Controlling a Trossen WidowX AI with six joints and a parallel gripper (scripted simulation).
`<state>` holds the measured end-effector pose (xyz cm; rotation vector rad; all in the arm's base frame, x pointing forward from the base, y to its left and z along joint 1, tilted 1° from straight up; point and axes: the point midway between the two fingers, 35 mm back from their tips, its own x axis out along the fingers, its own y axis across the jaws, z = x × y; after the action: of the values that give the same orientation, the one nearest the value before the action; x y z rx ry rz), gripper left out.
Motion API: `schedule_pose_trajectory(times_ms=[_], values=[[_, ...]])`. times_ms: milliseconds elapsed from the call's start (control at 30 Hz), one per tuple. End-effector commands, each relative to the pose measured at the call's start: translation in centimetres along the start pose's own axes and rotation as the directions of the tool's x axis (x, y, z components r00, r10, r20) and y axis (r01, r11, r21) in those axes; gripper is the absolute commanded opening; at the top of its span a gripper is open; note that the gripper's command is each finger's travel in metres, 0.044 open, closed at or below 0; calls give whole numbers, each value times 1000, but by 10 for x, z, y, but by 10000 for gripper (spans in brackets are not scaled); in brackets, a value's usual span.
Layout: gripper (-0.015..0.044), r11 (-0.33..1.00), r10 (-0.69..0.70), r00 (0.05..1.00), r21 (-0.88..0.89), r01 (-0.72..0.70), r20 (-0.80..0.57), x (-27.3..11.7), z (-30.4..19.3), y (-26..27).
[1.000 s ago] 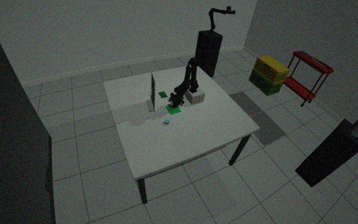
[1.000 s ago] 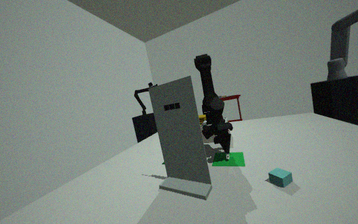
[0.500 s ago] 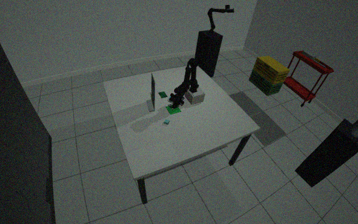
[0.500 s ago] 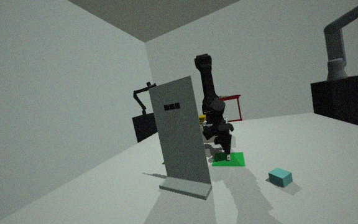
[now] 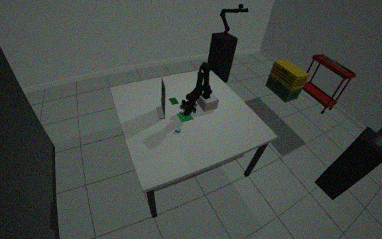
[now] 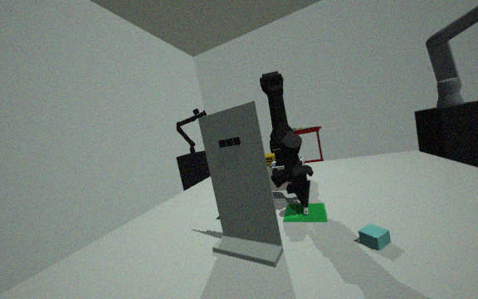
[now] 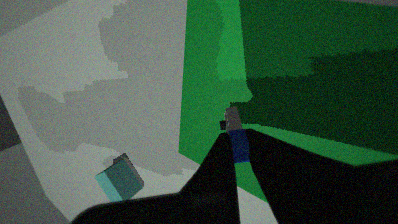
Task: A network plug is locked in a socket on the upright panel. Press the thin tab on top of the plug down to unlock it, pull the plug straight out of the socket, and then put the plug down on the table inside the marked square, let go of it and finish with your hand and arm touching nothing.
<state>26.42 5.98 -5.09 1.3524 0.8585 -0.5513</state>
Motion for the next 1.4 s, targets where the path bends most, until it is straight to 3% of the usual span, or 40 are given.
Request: schedule_pose_trajectory(times_ms=[0,33,233,1367], values=[[0,1000,0,1000,0,0,0,0,0,0],[0,1000,0,1000,0,0,0,0,0,0],[156,1000,0,1000,0,0,0,0,0,0],[156,1000,-3,1000,1,3,2,-17,2,0]])
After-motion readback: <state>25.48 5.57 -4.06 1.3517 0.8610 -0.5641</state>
